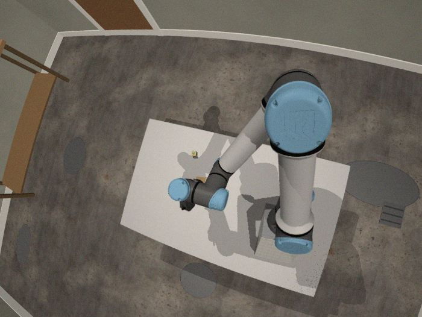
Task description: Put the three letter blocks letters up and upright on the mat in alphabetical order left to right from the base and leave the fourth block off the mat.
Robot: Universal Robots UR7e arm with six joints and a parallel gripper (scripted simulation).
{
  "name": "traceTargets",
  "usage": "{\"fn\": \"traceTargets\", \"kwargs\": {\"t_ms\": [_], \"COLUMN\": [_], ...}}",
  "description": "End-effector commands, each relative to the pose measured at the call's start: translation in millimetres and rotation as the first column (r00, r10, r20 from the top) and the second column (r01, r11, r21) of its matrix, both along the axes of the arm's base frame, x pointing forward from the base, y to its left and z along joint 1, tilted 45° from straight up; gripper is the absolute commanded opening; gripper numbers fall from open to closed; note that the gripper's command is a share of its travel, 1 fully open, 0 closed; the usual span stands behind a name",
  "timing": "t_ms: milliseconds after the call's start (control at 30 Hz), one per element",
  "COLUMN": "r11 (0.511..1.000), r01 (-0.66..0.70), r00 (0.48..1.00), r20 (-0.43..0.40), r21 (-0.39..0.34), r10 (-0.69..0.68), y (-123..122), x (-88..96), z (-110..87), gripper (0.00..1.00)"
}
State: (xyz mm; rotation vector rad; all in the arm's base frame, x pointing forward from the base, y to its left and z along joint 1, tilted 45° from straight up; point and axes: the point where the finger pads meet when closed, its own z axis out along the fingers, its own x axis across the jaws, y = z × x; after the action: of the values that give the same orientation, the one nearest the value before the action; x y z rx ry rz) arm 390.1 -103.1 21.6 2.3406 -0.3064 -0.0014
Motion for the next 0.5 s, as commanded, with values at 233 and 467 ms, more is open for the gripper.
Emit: {"fn": "traceTargets", "kwargs": {"t_ms": [233,467], "r11": [1.000,1.000], "r01": [-0.001,-0.002], "r00": [1.000,1.000], "r20": [0.004,0.007], "r21": [-0.001,-0.002], "r10": [0.001,0.002], "y": [0.1,3.7], "x": [1.3,3.2], "z": [1.4,5.8], "gripper": [1.00,1.00]}}
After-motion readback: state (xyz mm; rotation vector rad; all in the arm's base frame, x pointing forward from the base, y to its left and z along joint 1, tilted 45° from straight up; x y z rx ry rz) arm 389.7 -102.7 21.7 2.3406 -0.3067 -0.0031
